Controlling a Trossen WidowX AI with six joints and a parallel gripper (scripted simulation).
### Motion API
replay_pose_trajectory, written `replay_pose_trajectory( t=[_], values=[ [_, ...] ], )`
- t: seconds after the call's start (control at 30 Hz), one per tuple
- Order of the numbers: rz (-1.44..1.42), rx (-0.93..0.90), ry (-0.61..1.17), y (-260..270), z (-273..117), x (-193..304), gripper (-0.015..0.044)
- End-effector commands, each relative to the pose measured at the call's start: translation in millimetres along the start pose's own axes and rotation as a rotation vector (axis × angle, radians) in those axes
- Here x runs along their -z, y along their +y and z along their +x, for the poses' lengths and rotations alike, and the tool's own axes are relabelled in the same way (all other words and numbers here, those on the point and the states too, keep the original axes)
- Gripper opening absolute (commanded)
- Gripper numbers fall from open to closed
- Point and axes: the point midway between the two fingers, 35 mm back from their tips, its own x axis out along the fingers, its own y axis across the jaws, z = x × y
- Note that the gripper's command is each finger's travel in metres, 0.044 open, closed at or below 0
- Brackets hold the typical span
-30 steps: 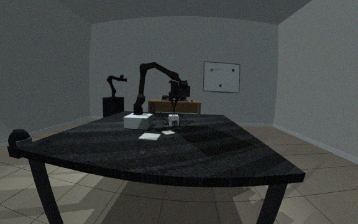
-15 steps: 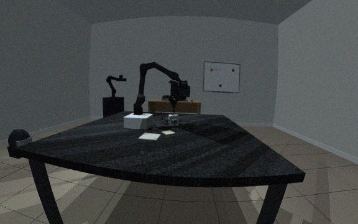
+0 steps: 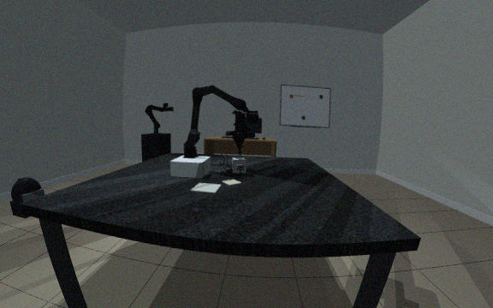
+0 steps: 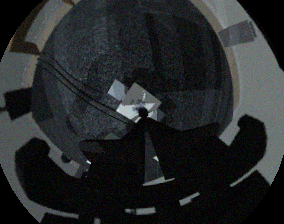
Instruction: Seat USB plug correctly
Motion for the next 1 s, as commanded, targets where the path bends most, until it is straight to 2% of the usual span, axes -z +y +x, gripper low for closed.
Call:
replay_pose_trajectory(
  t=[0.0,0.97],
  values=[
    [0.083,-0.001,0.002,0.2,0.5,0.3,0.0],
    [0.842,0.0,0.002,0.2,0.5,0.2,0.0]
  ],
)
